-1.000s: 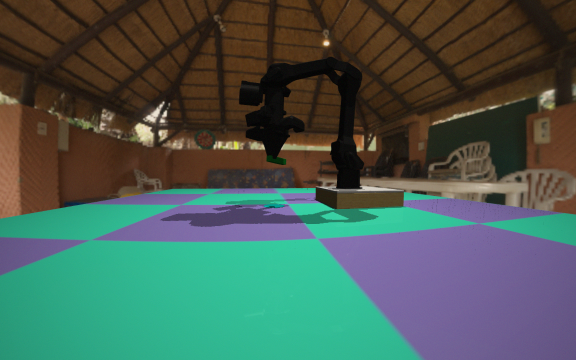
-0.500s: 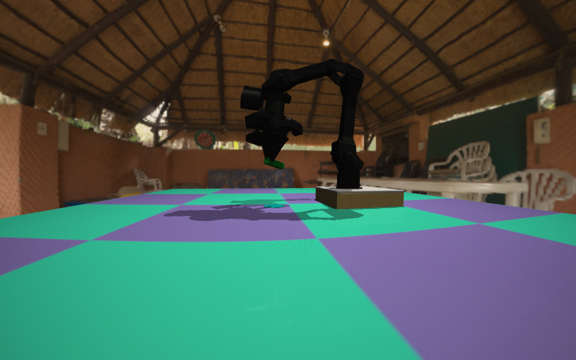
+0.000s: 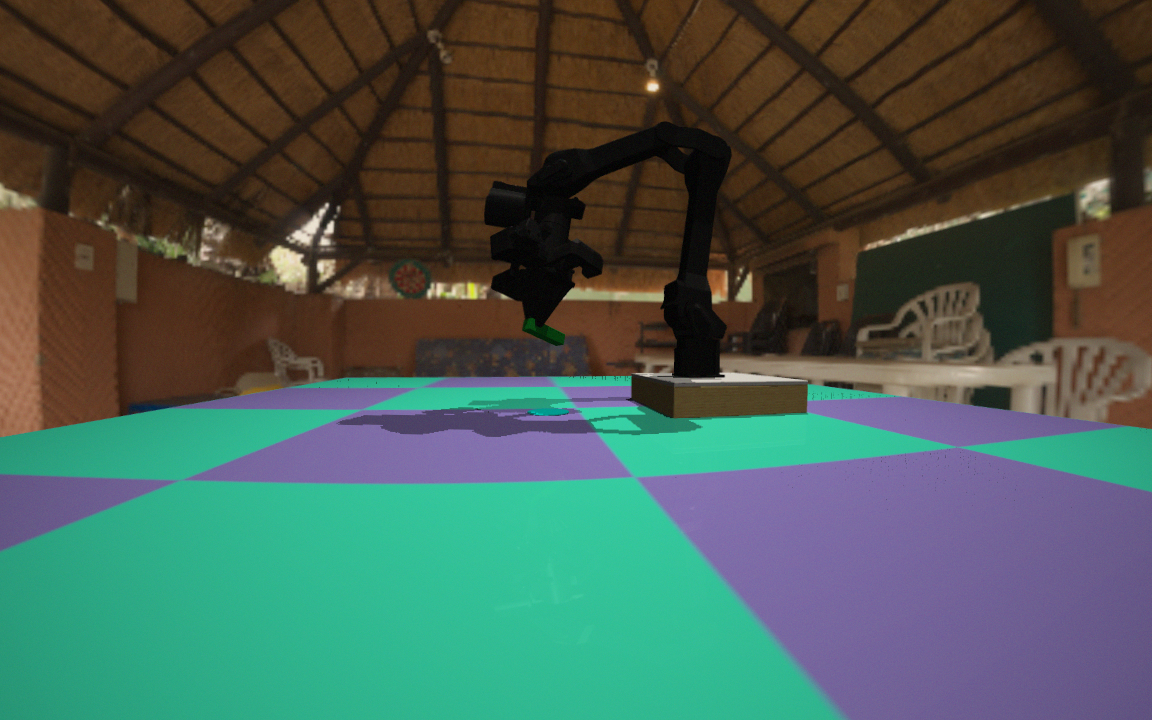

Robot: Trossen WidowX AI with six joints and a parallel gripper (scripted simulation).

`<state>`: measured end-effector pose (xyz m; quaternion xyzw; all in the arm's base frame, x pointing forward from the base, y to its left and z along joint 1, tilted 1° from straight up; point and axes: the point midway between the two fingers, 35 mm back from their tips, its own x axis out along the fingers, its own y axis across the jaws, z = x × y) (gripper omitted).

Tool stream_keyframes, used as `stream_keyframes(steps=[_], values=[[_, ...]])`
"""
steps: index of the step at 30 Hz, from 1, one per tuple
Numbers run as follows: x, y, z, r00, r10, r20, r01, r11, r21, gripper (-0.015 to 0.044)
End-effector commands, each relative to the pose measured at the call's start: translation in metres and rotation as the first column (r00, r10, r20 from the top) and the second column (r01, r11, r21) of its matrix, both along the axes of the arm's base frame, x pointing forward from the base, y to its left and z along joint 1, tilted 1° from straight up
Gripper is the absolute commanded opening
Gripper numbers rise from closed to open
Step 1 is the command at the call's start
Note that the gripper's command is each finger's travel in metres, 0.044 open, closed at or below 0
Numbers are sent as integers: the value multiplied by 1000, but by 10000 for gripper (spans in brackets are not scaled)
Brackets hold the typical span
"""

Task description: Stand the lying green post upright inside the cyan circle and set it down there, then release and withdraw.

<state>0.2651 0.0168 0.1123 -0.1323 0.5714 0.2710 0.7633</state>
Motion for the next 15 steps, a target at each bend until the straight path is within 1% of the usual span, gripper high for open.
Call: stream_keyframes(steps=[1, 15], values=[[1, 0, 0, 1000, -3, 26, 2, 1000, 28, 23], [5, -1, -4, 995, -33, 91, 23, 994, 109, 23]])
